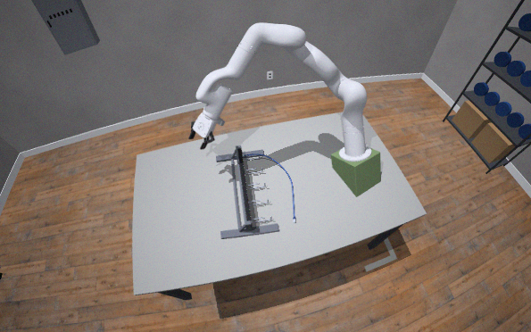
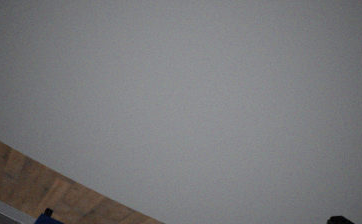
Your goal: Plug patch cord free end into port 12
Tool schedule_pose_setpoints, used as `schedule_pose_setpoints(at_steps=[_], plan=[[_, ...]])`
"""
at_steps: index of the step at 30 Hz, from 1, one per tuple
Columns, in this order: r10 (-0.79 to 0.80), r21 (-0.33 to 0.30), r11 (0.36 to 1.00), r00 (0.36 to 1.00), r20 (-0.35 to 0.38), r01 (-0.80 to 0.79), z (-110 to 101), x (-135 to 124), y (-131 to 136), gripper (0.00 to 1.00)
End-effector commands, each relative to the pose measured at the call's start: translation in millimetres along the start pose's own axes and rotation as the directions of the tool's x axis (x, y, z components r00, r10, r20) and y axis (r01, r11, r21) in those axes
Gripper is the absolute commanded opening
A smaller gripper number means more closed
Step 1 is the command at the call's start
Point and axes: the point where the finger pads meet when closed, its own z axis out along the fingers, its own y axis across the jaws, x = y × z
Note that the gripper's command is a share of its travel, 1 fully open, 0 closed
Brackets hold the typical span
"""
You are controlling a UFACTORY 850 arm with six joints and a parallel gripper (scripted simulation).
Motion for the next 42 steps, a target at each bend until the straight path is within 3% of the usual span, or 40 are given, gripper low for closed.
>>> schedule_pose_setpoints(at_steps=[1, 7, 8, 11, 13, 38, 39, 42], plan=[[-0.007, -0.012, 1.000, 1.000, -0.008, 0.007, 9, -6, 19, 1.00], [-0.007, -0.012, 1.000, 1.000, -0.008, 0.007, 9, -6, 19, 1.00], [-0.025, -0.040, 0.999, 0.999, -0.030, 0.024, 24, -12, 56, 1.00], [-0.025, -0.040, 0.999, 0.999, -0.031, 0.024, 24, -12, 57, 1.00], [-0.039, -0.060, 0.998, 0.998, -0.048, 0.036, 33, -15, 83, 1.00], [-0.039, -0.060, 0.998, 0.998, -0.048, 0.036, 33, -15, 83, 1.00], [-0.064, -0.091, 0.994, 0.995, -0.076, 0.057, 45, -18, 125, 1.00], [-0.070, -0.097, 0.993, 0.994, -0.082, 0.062, 47, -18, 134, 1.00]])
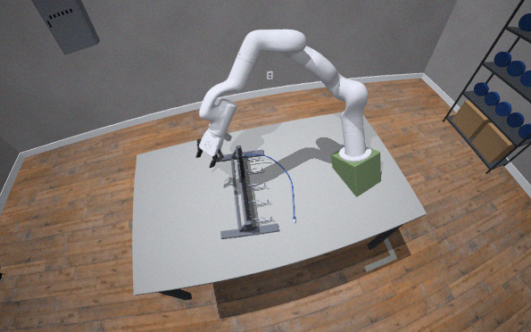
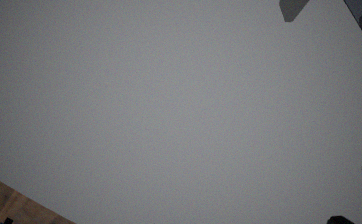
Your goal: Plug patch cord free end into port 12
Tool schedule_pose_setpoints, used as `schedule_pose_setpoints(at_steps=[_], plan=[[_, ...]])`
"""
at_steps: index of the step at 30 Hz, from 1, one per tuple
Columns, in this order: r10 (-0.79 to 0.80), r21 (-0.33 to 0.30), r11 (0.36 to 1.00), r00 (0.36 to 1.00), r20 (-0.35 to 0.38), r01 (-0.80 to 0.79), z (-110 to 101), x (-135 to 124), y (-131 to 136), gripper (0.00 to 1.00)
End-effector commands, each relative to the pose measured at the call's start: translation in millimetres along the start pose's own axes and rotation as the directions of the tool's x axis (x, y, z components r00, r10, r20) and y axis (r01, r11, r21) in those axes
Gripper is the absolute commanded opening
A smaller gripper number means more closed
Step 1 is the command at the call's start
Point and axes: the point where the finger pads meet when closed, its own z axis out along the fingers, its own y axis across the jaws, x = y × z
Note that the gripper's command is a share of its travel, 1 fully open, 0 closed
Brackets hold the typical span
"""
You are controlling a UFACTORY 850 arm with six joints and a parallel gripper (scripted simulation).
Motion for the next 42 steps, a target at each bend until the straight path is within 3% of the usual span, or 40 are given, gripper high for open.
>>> schedule_pose_setpoints(at_steps=[1, 10, 11, 13, 16, 20, 21, 28, 29, 35, 37, 38, 42], plan=[[-0.025, -0.034, 0.999, 0.999, -0.035, 0.023, 13, -6, 40, 1.00], [-0.030, -0.040, 0.999, 0.999, -0.041, 0.028, 16, -7, 48, 1.00], [-0.058, -0.069, 0.996, 0.996, -0.073, 0.053, 26, -8, 87, 1.00], [-0.060, -0.072, 0.996, 0.995, -0.075, 0.055, 27, -8, 90, 1.00], [-0.081, -0.091, 0.993, 0.992, -0.097, 0.072, 32, -8, 117, 1.00], [-0.082, -0.092, 0.993, 0.992, -0.098, 0.073, 33, -8, 118, 1.00], [-0.111, -0.118, 0.988, 0.986, -0.127, 0.096, 38, -6, 152, 1.00], [-0.144, -0.145, 0.982, 0.977, -0.158, 0.121, 43, -3, 186, 1.00], [-0.166, -0.162, 0.977, 0.970, -0.178, 0.138, 45, 0, 208, 1.00], [-0.216, -0.199, 0.964, 0.951, -0.220, 0.173, 47, 9, 254, 1.00], [-0.216, -0.199, 0.964, 0.951, -0.220, 0.173, 47, 9, 254, 1.00], [-0.244, -0.220, 0.956, 0.939, -0.242, 0.192, 47, 15, 277, 1.00], [-0.278, -0.243, 0.946, 0.923, -0.268, 0.215, 46, 23, 304, 1.00]])
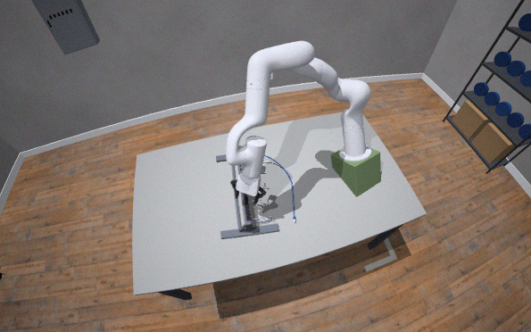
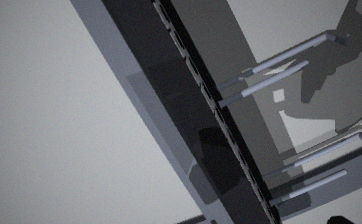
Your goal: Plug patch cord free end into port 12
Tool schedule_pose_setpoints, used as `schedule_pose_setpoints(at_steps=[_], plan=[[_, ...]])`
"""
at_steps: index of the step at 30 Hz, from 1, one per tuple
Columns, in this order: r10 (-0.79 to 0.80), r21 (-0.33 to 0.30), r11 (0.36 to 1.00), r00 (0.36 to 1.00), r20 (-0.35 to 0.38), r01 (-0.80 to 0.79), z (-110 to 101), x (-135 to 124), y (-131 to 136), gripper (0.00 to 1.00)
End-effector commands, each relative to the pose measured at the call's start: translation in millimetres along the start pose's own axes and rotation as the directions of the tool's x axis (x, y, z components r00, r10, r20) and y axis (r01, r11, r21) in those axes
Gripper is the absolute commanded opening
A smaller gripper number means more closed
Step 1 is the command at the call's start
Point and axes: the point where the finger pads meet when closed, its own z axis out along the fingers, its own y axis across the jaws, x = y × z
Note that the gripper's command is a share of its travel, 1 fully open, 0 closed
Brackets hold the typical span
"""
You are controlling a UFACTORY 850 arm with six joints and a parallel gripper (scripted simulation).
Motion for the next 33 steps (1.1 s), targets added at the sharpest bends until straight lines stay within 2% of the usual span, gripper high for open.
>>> schedule_pose_setpoints(at_steps=[1, 10, 12, 13, 26, 33], plan=[[-0.046, -0.035, 0.998, 0.997, -0.058, 0.044, 8, 0, 42, 1.00], [-0.138, -0.087, 0.988, 0.978, -0.155, 0.126, 18, 12, 115, 1.00], [-0.138, -0.087, 0.988, 0.978, -0.155, 0.126, 18, 12, 115, 1.00], [-0.171, -0.105, 0.983, 0.967, -0.187, 0.153, 20, 18, 138, 1.00], [-0.319, -0.188, 0.944, 0.889, -0.327, 0.270, 21, 58, 232, 1.00], [-0.328, -0.193, 0.941, 0.883, -0.336, 0.276, 20, 61, 238, 1.00]])
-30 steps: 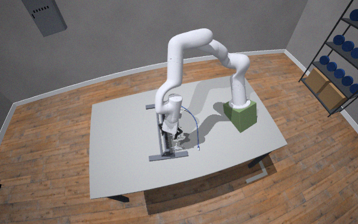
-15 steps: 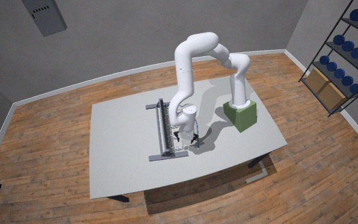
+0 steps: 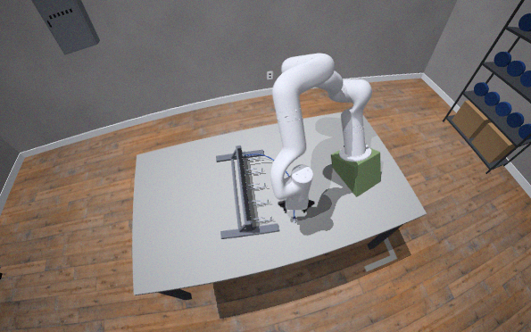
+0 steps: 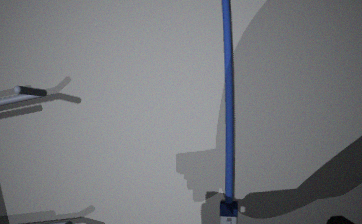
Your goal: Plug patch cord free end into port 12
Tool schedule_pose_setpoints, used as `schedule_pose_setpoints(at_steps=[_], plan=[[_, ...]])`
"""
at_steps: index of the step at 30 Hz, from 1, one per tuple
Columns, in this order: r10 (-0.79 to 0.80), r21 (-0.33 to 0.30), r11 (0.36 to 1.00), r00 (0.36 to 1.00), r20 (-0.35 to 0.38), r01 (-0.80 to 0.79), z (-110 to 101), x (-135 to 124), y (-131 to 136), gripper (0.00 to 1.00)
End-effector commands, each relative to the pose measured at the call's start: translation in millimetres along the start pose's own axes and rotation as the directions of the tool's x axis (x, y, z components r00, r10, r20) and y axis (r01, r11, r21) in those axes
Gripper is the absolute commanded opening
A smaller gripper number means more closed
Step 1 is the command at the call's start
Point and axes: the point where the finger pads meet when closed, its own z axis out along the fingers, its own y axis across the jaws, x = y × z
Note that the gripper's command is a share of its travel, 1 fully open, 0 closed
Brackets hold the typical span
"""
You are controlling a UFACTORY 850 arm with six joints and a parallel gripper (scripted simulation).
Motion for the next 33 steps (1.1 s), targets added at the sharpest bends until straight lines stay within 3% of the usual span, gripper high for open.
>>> schedule_pose_setpoints(at_steps=[1, 2, 33], plan=[[-0.007, -0.003, 1.000, 1.000, -0.008, 0.007, 0.0, -0.7, 4.7, 1.00], [-0.007, -0.003, 1.000, 1.000, -0.008, 0.007, 0.0, -0.7, 4.7, 0.00], [-0.007, -0.003, 1.000, 1.000, -0.008, 0.007, 0.0, -0.7, 4.7, 0.00]])
